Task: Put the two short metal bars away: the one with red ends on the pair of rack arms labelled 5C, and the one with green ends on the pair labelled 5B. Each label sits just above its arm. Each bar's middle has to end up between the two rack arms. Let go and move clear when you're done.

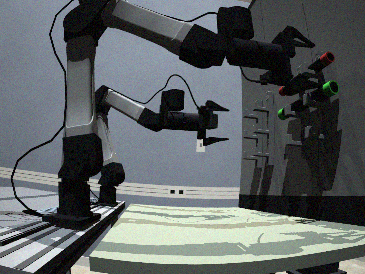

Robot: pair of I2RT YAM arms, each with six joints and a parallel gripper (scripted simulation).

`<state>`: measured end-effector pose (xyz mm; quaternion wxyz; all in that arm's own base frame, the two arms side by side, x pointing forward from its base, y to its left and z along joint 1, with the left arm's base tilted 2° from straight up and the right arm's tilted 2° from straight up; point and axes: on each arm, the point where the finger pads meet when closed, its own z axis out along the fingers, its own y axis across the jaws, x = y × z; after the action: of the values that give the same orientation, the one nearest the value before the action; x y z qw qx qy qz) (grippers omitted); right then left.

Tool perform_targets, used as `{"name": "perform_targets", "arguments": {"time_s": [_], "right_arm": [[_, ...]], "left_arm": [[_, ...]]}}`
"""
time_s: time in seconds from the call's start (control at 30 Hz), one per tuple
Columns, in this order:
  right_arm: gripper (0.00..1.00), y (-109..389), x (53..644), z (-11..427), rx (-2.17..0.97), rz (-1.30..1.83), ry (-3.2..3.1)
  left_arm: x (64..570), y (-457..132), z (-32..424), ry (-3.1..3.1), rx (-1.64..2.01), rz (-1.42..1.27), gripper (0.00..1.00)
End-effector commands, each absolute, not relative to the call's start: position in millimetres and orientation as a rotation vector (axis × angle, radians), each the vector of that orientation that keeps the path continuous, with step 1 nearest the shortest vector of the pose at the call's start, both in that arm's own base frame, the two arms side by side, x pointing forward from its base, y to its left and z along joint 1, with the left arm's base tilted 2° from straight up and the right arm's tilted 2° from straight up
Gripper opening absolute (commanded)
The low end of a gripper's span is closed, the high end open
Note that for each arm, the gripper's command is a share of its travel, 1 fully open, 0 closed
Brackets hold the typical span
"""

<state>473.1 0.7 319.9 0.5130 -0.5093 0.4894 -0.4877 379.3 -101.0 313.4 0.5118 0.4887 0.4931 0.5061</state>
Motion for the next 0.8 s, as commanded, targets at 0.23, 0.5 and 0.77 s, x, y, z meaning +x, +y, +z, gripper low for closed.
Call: {"name": "perform_targets", "arguments": {"time_s": [0.23, 0.5, 0.77], "right_arm": [[1.00, -2.0, 455.9, 322.8, -1.239, -1.152, 1.206], [1.00, -2.5, 448.8, 330.0, -1.239, -1.152, 1.206], [1.00, -3.0, 439.2, 339.6, -1.239, -1.152, 1.206]], "left_arm": [[374.5, -99.4, 311.5, 1.185, 1.174, 1.206, 1.00], [374.5, -99.4, 311.5, 1.185, 1.174, 1.206, 1.00], [374.5, -99.4, 311.5, 1.185, 1.174, 1.206, 1.00]]}}
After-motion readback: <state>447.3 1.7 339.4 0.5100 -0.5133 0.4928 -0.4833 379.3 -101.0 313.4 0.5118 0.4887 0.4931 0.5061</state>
